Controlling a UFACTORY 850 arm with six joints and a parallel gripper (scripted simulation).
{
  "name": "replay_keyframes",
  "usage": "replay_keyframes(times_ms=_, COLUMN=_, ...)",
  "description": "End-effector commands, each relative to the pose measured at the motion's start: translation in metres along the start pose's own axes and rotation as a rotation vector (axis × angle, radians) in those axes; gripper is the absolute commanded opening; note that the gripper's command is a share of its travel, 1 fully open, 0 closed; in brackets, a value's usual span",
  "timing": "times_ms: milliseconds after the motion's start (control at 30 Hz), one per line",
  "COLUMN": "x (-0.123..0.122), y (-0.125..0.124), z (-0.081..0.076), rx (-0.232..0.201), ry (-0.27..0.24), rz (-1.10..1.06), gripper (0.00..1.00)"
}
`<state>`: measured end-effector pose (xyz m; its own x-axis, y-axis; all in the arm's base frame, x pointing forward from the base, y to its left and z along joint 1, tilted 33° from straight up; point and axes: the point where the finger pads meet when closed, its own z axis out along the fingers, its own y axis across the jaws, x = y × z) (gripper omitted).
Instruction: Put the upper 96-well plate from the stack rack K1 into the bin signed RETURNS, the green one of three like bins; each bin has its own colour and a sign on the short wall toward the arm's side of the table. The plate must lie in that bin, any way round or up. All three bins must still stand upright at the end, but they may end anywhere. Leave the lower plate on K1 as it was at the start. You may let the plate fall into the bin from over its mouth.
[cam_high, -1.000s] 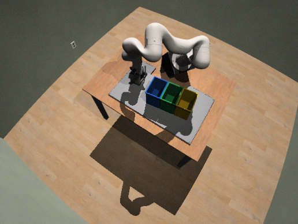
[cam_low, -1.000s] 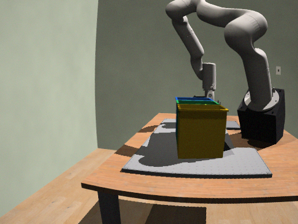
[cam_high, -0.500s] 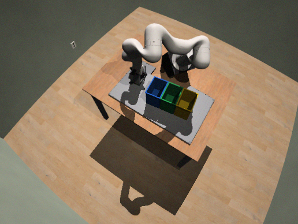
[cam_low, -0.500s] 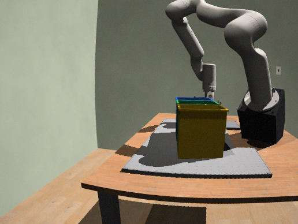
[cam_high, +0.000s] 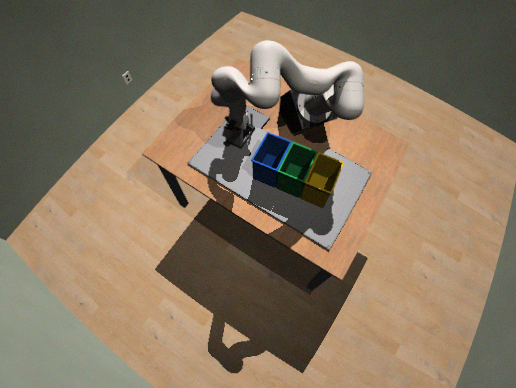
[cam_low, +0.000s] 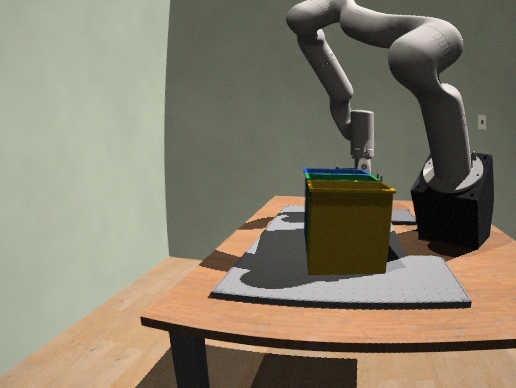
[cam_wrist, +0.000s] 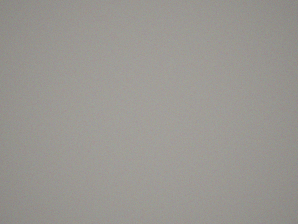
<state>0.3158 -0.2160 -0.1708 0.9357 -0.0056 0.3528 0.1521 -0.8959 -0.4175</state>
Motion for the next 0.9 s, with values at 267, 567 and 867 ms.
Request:
replay_keyframes(times_ms=267, x=0.0004, y=0.0007, z=-0.0007, rx=-0.001, ry=0.001, rz=0.000, gripper=0.00)
replay_keyframes(times_ms=567, x=0.0004, y=0.0007, z=-0.0006, rx=-0.001, ry=0.001, rz=0.000, gripper=0.00)
replay_keyframes(times_ms=867, x=0.0004, y=0.0007, z=-0.0006, rx=-0.001, ry=0.001, rz=0.000, gripper=0.00)
